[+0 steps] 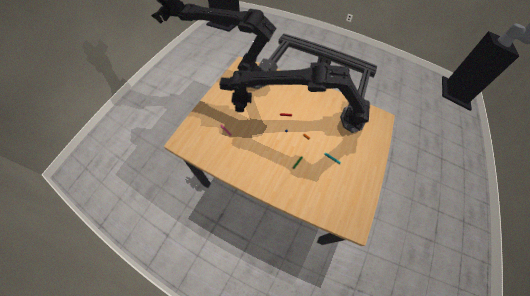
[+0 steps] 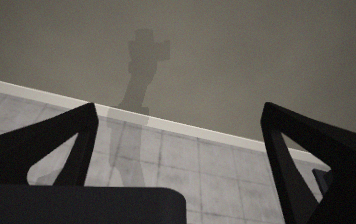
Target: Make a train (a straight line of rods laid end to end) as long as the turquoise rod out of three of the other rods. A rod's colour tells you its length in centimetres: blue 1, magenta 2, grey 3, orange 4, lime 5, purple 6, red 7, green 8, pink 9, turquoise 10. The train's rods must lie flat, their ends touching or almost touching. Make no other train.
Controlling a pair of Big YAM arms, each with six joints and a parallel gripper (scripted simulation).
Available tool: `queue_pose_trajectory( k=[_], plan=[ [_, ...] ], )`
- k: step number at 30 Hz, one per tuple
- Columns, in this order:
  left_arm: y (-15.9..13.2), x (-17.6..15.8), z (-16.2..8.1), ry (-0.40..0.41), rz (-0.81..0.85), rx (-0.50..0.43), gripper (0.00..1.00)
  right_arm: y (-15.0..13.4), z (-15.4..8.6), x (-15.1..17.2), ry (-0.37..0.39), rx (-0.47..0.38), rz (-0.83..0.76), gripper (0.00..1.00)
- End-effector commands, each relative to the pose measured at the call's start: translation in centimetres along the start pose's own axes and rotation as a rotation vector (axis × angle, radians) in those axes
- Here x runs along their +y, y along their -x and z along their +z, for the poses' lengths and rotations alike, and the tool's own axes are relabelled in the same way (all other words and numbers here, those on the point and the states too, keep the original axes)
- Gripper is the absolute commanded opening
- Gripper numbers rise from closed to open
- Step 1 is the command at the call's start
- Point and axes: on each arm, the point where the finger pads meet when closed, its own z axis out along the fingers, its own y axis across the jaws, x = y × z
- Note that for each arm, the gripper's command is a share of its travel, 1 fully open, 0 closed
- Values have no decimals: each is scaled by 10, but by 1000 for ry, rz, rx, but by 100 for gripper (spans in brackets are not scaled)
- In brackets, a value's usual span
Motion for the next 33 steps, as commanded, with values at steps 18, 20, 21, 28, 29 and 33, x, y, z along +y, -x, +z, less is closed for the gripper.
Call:
queue_pose_trajectory(
  k=[18, 20, 21, 28, 29, 33],
  plan=[
    [8, -2, -35, -21, 2, 5, 4, 46, 3, -10, -23, -87, 12, 100],
    [20, 3, -34, -24, 18, 6, 4, 46, 3, -10, -23, -87, 12, 100],
    [24, 9, -36, -24, 41, 5, 4, 46, 3, -10, -23, -87, 12, 100],
    [66, 88, -45, -21, 299, 4, 4, 46, 3, -10, -23, -87, 12, 100],
    [72, 102, -45, -21, 340, 3, 4, 46, 3, -10, -23, -87, 12, 100],
    [82, 129, -44, -20, 419, 2, 4, 46, 3, -10, -23, -87, 12, 100]
  ],
)
